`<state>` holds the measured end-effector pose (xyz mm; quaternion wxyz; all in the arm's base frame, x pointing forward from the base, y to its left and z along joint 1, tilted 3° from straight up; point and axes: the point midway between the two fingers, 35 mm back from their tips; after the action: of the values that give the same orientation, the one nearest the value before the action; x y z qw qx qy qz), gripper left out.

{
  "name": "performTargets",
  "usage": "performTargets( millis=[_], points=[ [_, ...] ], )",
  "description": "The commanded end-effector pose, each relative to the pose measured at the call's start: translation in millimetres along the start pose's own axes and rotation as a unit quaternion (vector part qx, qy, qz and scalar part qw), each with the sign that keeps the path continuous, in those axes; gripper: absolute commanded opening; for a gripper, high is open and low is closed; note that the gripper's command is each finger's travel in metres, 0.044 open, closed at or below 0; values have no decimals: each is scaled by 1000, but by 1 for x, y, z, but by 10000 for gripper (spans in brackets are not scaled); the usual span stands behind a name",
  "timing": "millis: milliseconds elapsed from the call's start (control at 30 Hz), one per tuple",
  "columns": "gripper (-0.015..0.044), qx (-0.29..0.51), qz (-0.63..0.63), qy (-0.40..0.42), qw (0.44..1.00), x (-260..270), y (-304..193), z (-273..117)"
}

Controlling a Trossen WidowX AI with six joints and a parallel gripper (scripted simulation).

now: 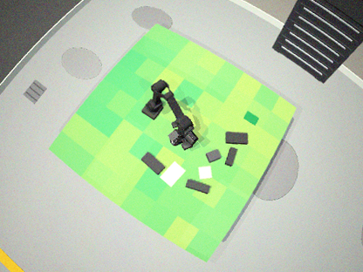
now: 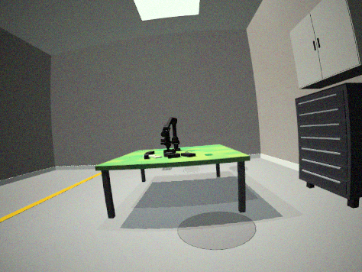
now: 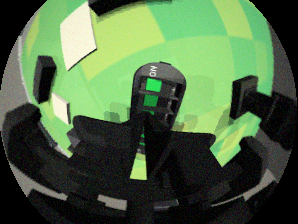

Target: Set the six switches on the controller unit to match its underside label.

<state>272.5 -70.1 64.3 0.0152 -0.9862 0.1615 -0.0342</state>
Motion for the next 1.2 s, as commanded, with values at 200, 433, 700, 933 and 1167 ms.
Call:
performTargets(
  millis=[200,433,700,933,1167],
  points=[
    [0,0,0,-2,1000,0,0,-9],
    [0,-1,2,-2,1000,-1,0,-43],
    [0,0,2,-2,1000,3,-20,-43],
    [0,0,2,-2,1000,4,-20,-33],
    [0,0,2,-2,1000,4,-20,-22]
  ],
)
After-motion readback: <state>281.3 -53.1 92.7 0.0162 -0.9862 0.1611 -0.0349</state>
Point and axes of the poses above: the point midway between the two fingers, 35 mm back from their tips, its own z axis out along the fingers, its own x axis across the jaws, y = z × x, and after that the axes turned 12 degrees about -z, right-handed
